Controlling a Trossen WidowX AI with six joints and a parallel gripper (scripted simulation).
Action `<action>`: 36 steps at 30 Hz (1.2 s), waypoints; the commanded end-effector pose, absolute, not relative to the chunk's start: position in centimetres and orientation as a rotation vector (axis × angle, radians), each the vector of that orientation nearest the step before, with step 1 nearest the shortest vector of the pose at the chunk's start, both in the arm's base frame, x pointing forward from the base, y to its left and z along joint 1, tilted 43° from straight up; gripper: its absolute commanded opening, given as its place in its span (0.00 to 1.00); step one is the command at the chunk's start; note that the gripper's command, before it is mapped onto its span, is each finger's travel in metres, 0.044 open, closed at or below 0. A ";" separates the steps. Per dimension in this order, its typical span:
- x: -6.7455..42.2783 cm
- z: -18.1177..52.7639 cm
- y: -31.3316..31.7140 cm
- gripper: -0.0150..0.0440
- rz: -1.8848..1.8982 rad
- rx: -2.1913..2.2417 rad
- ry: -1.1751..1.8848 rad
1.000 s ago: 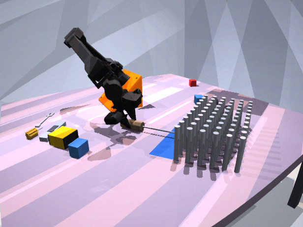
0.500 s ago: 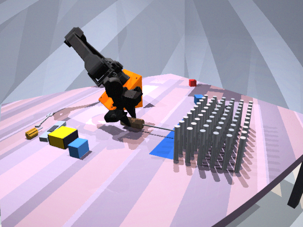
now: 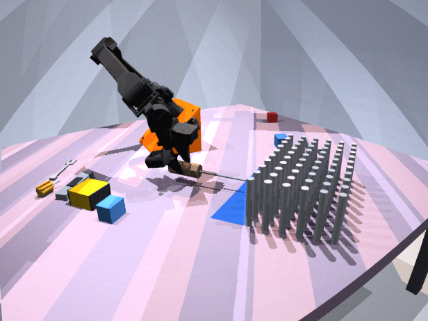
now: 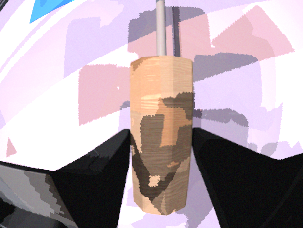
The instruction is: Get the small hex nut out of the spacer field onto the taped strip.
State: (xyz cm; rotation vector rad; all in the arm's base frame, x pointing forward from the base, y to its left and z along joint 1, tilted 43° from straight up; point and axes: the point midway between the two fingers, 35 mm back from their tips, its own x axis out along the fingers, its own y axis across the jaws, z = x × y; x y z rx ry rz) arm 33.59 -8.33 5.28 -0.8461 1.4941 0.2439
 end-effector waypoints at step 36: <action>31.4 14.3 -0.1 0.25 0.235 -0.815 1.504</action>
